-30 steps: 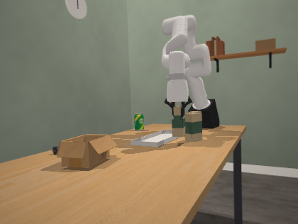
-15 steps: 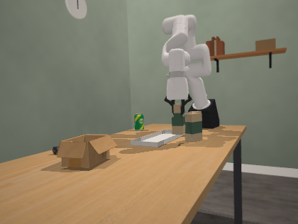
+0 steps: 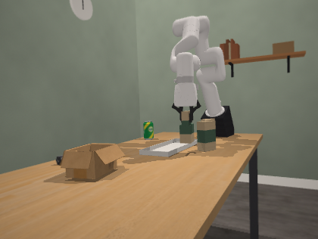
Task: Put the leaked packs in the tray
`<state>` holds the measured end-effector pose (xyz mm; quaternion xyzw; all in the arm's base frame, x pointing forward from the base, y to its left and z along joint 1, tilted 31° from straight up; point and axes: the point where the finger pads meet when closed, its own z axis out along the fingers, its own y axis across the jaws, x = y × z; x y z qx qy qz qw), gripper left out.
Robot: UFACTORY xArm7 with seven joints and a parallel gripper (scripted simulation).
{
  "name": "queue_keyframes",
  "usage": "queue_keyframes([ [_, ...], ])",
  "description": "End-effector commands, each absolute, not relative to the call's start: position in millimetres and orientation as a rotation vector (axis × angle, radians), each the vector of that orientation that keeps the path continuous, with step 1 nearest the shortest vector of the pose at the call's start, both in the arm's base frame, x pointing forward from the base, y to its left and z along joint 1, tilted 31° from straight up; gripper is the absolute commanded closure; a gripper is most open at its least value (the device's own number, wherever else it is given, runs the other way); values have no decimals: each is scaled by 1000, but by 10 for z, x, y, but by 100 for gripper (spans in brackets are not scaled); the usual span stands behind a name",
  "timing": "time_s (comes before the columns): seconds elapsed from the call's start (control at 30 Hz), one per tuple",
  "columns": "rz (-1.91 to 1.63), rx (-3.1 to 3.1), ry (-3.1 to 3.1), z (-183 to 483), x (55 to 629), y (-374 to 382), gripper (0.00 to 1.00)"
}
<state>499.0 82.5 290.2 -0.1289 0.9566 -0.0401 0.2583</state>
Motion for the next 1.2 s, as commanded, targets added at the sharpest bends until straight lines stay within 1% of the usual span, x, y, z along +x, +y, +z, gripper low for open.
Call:
queue_keyframes([
  [0.0,-107,-349,2589,2936,5012,619,73],
  [0.37,-107,-349,2589,2975,5066,-140,73],
  [0.6,-107,-349,2589,2987,5082,-366,73],
  [1.17,-107,-349,2589,2992,5089,-462,73],
])
